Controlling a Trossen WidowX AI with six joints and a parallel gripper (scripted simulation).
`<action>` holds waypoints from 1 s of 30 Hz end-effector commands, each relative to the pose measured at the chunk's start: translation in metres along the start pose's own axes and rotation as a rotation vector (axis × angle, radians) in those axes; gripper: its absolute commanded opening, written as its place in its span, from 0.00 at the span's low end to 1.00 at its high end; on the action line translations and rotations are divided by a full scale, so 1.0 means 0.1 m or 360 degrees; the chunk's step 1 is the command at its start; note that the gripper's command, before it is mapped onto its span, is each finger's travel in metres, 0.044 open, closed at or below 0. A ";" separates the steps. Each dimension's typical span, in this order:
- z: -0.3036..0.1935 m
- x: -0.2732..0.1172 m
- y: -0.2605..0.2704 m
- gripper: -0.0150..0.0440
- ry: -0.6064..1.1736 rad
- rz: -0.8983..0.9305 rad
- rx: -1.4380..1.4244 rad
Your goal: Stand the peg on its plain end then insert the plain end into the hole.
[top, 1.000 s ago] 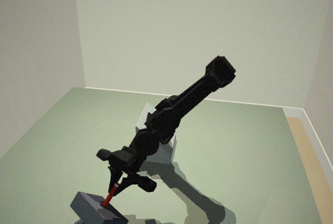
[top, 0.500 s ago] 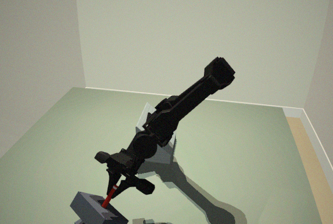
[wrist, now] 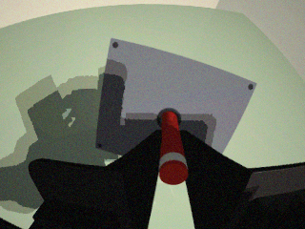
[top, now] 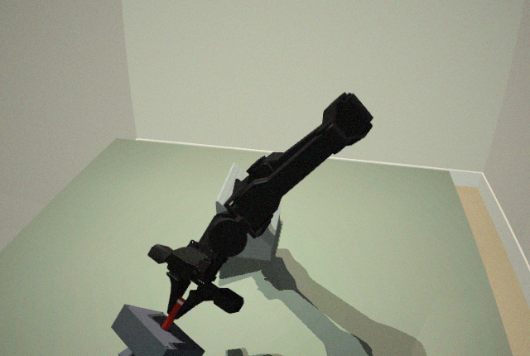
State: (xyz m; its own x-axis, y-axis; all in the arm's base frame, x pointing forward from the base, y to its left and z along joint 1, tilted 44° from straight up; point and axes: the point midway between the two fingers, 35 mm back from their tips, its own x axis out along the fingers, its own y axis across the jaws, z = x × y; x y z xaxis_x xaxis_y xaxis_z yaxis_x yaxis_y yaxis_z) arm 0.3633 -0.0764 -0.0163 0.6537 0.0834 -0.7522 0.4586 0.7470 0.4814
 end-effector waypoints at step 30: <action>0.00 0.12 0.00 0.25 0.0002 0.0000 0.0001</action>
State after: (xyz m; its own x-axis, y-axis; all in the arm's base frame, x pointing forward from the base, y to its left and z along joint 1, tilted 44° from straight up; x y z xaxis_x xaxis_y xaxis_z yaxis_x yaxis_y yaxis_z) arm 0.3712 -0.0757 -0.0250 0.6528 0.0840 -0.7529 0.4591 0.7467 0.4813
